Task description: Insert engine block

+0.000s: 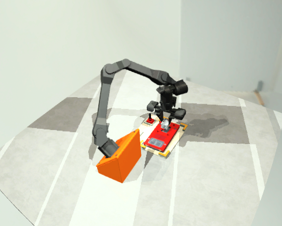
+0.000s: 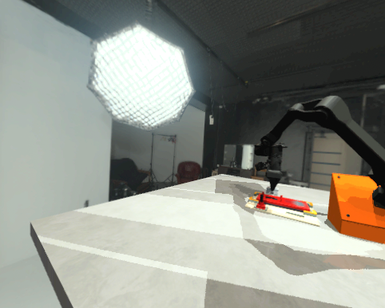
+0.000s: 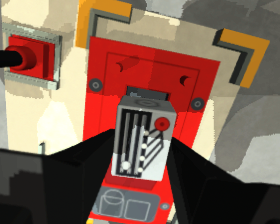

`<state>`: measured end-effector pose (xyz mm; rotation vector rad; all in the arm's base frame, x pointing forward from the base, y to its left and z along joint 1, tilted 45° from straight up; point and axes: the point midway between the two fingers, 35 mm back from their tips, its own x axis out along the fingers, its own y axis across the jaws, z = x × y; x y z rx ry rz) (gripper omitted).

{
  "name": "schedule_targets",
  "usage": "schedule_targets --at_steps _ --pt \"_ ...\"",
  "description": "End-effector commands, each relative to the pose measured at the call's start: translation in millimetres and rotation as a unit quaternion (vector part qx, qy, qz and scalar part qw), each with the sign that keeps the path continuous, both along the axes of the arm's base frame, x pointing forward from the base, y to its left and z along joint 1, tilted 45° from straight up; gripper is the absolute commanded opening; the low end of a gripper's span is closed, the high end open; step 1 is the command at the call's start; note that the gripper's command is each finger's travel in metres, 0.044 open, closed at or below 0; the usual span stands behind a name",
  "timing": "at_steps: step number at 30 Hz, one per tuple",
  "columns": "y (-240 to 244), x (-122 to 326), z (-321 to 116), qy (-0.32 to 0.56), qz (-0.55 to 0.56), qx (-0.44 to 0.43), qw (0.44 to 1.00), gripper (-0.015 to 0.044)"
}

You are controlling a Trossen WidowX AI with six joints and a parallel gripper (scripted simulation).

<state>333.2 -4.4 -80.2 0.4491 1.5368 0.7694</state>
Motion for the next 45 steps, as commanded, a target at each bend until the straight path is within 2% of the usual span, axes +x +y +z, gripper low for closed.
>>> schedule_targets --at_steps 1,12,24,45 --pt "0.4 2.1 0.1 -0.023 0.02 0.005 1.0 0.0159" --pt "1.3 1.8 -0.9 0.03 -0.035 -0.005 0.999 0.0159" --pt "1.8 1.8 -1.3 0.003 -0.007 0.0 1.0 0.0159" --pt "1.9 1.8 -1.7 0.021 -0.026 -0.003 0.999 0.0159"
